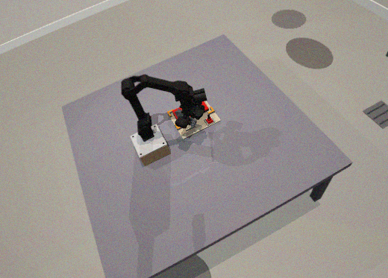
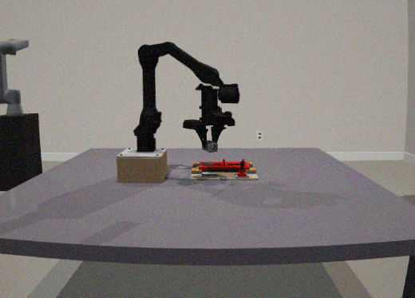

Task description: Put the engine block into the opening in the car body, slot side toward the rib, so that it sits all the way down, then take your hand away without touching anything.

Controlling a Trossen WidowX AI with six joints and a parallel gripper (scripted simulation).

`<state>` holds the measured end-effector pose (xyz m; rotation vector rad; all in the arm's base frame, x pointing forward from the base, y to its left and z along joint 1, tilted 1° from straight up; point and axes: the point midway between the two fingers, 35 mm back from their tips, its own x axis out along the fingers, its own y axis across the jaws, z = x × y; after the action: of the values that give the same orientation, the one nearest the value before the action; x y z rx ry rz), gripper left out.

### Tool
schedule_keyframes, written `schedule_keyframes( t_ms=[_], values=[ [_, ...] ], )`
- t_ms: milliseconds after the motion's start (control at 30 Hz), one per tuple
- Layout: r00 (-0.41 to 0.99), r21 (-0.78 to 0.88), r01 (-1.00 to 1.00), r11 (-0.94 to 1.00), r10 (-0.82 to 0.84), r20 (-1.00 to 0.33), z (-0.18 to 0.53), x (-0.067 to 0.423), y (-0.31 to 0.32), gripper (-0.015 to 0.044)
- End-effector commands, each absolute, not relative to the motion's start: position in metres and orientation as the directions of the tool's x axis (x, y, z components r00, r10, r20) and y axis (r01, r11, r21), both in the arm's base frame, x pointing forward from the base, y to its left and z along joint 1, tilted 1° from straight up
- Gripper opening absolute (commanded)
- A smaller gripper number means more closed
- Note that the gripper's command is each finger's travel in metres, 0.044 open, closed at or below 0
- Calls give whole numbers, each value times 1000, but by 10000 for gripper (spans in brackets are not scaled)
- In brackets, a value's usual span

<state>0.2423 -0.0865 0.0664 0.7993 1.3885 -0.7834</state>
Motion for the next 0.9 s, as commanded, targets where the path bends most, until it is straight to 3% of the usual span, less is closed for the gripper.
schedule_keyframes(
  t_ms=[0,867],
  values=[
    [32,20,856,516,-13,-999,81,239,-87,0],
    [28,16,857,515,-16,-999,45,222,-112,0]
  ],
)
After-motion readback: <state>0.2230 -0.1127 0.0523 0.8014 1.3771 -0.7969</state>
